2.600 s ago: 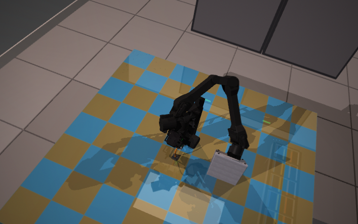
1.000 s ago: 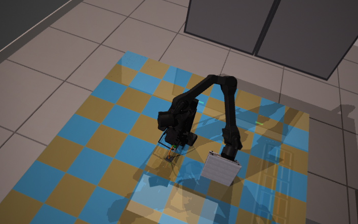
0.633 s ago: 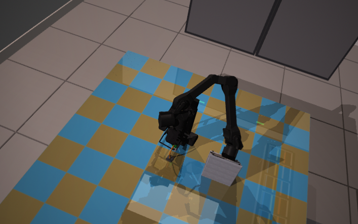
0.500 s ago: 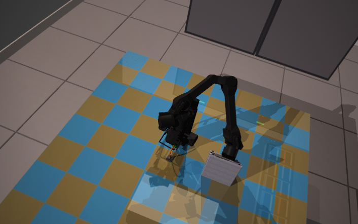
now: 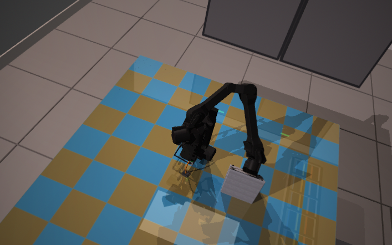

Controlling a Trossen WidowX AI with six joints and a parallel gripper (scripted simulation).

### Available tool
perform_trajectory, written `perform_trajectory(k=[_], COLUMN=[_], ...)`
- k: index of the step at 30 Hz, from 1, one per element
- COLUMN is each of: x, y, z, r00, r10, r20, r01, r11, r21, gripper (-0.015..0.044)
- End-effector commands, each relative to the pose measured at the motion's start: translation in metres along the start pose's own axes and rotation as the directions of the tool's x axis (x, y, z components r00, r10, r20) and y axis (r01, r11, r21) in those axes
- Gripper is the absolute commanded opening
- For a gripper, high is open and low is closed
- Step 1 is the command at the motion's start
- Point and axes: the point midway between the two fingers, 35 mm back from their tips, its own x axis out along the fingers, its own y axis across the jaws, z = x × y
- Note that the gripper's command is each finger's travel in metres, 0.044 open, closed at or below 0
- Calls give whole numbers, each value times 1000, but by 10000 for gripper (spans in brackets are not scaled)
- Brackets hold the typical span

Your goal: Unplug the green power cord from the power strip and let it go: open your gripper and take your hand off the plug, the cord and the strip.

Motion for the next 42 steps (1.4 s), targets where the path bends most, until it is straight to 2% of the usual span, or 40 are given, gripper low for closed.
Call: perform_trajectory(k=[1,14,31,38,42], x=[-9,-14,-13,-27,-28], y=[-4,-4,-2,-2,-2], z=[30,51,51,103,105], r00=[997,997,997,997,997], r10=[-5,-5,-5,-5,-5], r20=[76,76,72,75,75], r01=[4,4,4,4,4], r11=[1000,1000,1000,1000,1000], r21=[17,15,13,14,14], gripper=[0,0,440,440,440])
